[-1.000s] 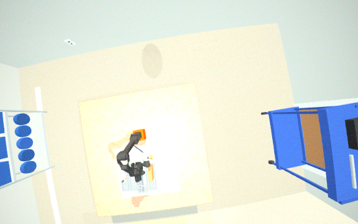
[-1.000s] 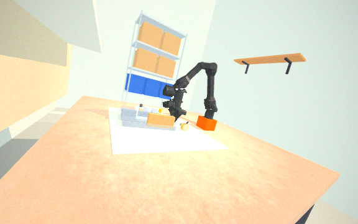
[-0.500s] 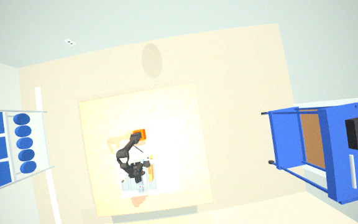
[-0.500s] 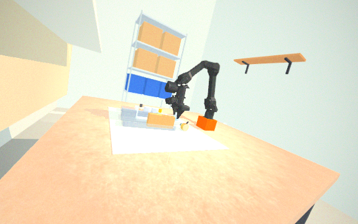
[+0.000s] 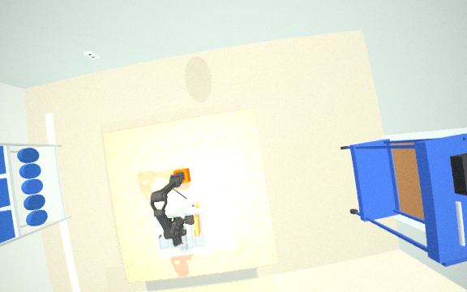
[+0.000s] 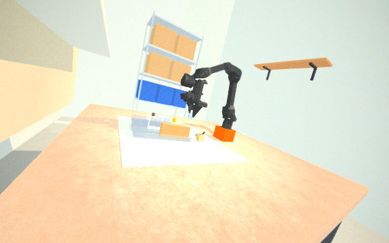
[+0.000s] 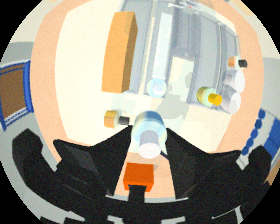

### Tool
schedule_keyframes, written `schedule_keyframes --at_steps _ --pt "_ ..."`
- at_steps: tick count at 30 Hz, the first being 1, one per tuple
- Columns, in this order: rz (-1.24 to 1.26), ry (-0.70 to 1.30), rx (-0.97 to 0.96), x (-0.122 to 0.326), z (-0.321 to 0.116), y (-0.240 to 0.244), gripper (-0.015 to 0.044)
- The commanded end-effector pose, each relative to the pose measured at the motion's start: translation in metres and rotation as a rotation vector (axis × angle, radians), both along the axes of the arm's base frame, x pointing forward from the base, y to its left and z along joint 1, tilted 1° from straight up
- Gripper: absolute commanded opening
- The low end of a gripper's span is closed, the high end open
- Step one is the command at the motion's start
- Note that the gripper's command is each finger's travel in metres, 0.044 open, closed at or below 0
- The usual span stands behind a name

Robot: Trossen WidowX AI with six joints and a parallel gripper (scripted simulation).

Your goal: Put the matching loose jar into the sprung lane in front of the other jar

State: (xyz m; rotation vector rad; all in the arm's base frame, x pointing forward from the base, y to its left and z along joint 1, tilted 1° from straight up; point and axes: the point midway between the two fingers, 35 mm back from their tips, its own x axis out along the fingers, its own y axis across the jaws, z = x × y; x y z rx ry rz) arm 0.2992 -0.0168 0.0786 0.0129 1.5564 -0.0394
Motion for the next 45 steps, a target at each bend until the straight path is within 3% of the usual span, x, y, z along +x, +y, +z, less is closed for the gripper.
schedule_keyframes --at_steps 1,9,21,45 --pt "-0.013 -0.001 0.004 0.001 -0.003 -0.001 0.0000" --pt "-0.075 -0.002 0.004 0.000 -0.046 -0.011 0.0000" --pt "-0.080 -0.001 0.003 0.000 -0.072 -0.012 0.0000" --pt "-0.080 -0.002 0.003 0.008 -0.073 -0.013 0.0000"
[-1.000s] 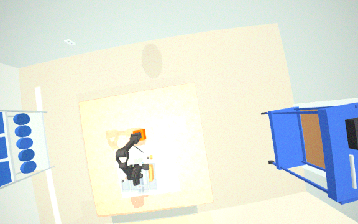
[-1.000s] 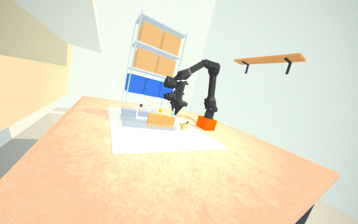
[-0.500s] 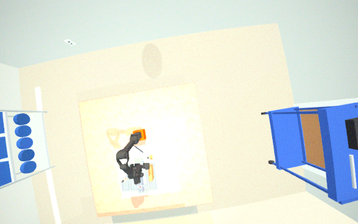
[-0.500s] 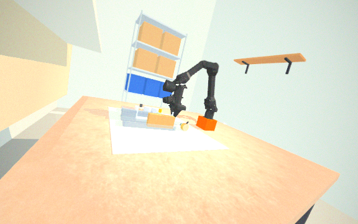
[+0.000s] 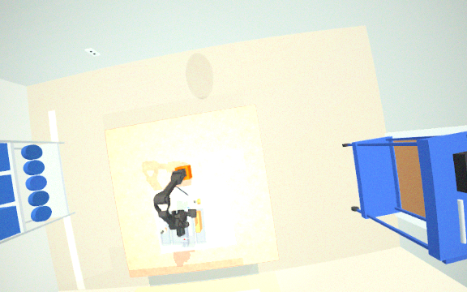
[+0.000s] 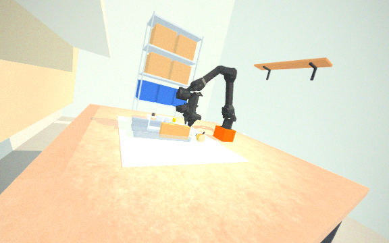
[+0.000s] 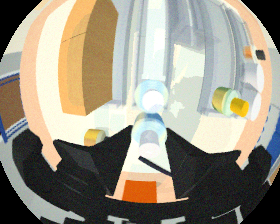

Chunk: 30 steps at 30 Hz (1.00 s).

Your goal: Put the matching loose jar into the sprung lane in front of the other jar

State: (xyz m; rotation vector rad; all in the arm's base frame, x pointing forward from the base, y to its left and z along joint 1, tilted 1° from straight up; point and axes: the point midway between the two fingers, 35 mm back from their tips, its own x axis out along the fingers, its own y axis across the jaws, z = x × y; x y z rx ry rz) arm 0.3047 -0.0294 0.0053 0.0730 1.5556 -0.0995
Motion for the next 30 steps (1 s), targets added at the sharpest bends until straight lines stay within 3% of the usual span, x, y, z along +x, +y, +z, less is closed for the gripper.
schedule_keyframes --at_steps 1,30 --pt "-0.003 -0.002 0.003 0.003 0.001 0.000 0.0000" --pt "-0.003 -0.004 0.003 0.015 0.001 -0.001 0.0000"
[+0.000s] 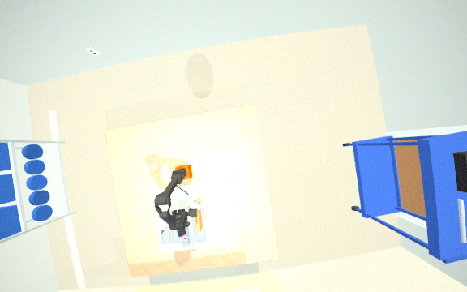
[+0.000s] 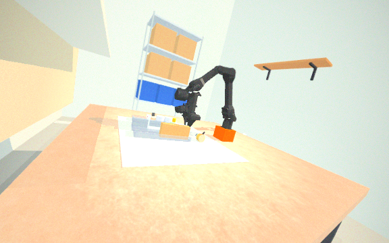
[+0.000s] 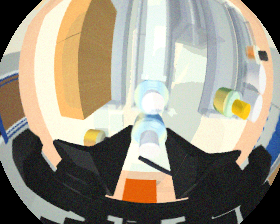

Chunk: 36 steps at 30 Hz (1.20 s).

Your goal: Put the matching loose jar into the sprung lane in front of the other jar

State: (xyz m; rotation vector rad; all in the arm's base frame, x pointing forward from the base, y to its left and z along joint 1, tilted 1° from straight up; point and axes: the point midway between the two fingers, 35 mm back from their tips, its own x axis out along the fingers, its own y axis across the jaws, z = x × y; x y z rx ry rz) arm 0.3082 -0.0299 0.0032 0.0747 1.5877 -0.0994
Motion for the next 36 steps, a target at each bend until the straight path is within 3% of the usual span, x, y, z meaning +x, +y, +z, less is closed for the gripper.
schedule_keyframes --at_steps 1,36 --pt "-0.002 -0.036 0.000 0.012 0.003 -0.001 0.0000" --pt "-0.002 -0.037 -0.001 0.027 0.005 -0.003 0.0000"
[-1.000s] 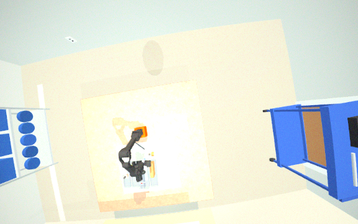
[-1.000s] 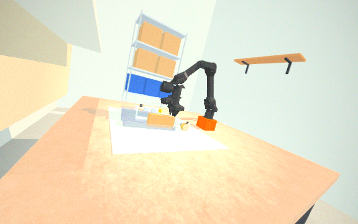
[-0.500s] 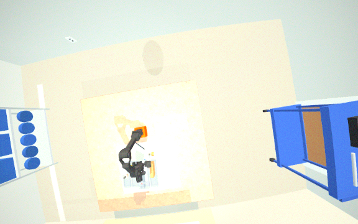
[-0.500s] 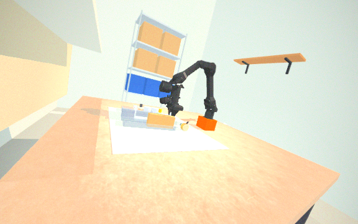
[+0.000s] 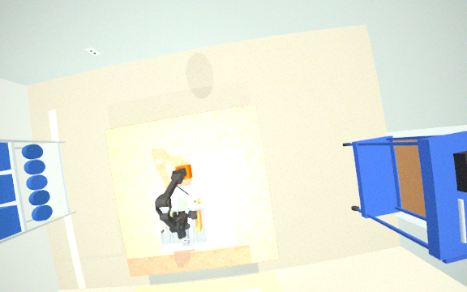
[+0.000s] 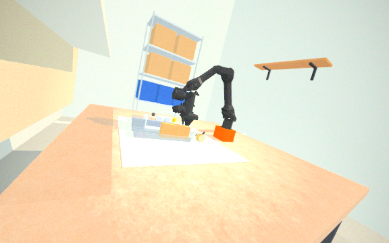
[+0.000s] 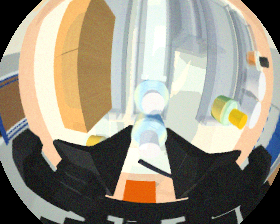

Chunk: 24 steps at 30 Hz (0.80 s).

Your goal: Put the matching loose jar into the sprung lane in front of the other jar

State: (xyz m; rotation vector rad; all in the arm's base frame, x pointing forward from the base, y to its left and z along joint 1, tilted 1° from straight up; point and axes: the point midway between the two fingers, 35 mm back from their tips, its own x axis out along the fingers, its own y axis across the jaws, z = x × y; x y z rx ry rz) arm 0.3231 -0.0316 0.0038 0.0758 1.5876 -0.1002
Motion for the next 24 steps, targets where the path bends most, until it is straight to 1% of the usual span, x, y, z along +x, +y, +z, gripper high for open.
schedule_keyframes --at_steps 1,24 --pt "-0.001 -0.037 -0.001 0.0128 0.0040 -0.0009 0.0000" --pt "-0.001 -0.038 -0.001 0.0223 0.0068 -0.0020 0.0000"
